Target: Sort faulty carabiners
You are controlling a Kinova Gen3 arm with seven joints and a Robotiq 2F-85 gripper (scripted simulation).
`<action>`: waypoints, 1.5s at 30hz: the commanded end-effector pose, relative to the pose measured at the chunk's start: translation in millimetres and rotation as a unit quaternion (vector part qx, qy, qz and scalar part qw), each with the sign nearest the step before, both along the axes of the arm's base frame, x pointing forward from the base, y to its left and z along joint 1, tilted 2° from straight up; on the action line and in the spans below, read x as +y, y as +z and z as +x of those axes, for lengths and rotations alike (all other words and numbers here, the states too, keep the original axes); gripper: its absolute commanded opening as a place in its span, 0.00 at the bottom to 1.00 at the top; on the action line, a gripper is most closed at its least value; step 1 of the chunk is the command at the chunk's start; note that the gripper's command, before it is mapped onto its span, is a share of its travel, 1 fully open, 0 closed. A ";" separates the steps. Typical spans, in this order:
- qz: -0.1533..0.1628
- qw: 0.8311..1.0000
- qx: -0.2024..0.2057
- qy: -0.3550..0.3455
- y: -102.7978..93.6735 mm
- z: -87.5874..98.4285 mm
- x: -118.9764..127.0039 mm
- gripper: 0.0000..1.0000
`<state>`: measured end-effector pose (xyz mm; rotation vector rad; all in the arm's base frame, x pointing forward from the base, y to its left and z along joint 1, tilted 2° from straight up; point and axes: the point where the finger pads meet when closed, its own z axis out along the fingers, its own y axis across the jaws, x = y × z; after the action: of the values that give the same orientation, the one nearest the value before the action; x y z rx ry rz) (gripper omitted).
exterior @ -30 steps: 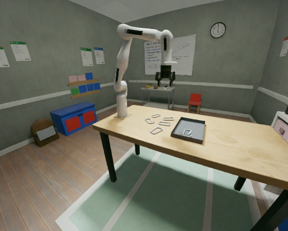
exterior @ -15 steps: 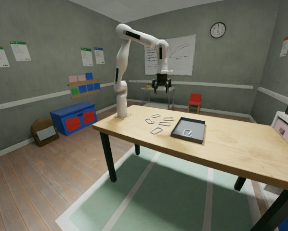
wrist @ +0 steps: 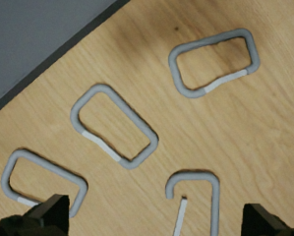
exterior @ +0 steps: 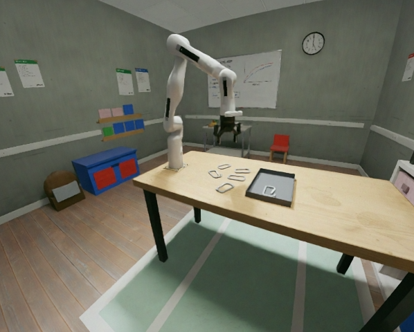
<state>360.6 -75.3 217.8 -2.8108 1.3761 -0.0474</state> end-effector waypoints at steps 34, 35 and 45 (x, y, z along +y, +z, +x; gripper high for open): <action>-0.001 1.000 0.002 0.013 -92.9 -51.9 -2.2 1.00; -0.001 1.000 0.002 0.013 -92.9 -51.9 -2.2 1.00; -0.001 1.000 0.001 0.013 -122.9 -50.7 -2.5 1.00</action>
<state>315.4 -79.8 112.2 -2.8233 1.3413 -0.0830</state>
